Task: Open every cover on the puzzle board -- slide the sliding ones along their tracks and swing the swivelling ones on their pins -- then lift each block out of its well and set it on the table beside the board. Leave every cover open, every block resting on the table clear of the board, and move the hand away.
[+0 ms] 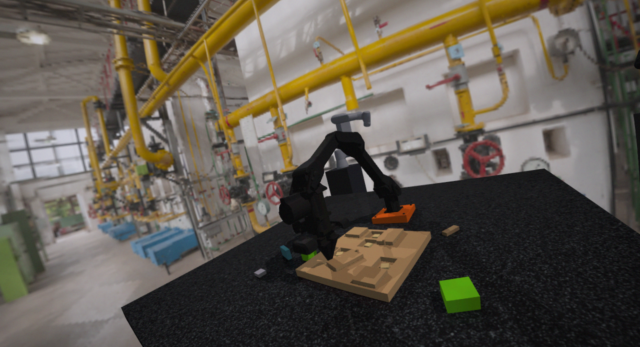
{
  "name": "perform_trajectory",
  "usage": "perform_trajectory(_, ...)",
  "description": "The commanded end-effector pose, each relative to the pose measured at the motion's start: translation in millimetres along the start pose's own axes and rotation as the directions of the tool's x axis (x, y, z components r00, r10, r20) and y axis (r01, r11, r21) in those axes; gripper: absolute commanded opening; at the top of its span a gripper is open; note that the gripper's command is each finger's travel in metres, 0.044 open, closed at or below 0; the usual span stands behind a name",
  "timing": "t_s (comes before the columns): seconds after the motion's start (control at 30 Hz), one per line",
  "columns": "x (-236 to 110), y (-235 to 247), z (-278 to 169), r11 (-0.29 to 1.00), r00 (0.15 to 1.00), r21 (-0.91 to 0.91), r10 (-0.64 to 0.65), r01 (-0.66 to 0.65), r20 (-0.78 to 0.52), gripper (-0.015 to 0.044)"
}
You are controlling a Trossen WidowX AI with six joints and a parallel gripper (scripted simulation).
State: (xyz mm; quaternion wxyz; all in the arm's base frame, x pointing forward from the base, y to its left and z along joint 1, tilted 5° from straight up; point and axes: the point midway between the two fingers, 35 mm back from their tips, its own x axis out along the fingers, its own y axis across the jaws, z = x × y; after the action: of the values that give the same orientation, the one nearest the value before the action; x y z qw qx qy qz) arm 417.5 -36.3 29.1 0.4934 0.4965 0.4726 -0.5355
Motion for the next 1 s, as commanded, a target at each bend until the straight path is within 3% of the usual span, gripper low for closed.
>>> perform_trajectory(0.0,0,6,-5,1.000,1.000,0.003,0.003,-0.003,-0.001,0.0000)
perform_trajectory(0.97,-8,20,-25,1.000,1.000,0.003,0.004,-0.004,-0.003,0.0000)
